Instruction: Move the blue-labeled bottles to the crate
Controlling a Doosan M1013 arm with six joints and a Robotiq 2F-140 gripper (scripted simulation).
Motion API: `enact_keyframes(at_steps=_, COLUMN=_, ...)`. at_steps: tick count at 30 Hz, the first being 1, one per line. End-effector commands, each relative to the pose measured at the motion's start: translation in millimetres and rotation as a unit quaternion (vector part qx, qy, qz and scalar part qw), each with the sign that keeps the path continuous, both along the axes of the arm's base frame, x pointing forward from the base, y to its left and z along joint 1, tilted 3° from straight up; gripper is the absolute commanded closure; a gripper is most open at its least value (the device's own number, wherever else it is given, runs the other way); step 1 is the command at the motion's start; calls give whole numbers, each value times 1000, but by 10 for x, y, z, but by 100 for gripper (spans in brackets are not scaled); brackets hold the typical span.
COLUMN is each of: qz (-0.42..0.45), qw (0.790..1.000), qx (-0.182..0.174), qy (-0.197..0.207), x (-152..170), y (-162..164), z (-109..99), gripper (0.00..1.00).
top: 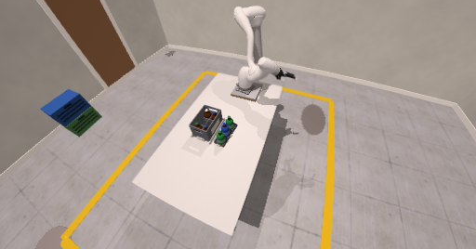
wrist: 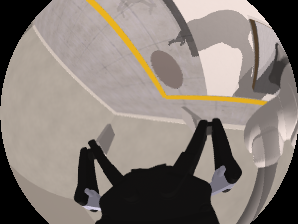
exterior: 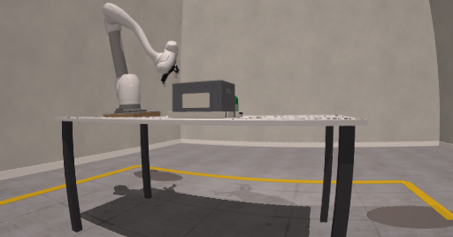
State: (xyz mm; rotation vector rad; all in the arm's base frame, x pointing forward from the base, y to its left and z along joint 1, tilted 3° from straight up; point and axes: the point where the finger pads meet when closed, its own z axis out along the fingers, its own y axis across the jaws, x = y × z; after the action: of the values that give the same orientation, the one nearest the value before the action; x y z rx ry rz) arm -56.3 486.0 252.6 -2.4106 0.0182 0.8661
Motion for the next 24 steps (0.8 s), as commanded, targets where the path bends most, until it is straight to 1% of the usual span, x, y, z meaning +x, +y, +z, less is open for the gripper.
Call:
enact_keyframes(at_steps=1, qz=0, qw=1000, qx=0, qy=0, x=0, y=0, z=0, gripper=0)
enact_keyframes(at_steps=19, qz=0, qw=1000, qx=0, qy=0, x=9, y=2, z=0, gripper=0)
enact_keyframes(at_steps=22, qz=-4, qw=1000, qx=-3, qy=-6, x=128, y=29, z=-8, gripper=0)
enact_keyframes(at_steps=24, qz=-10, qw=1000, qx=-7, qy=-16, x=325, y=67, z=-20, gripper=0)
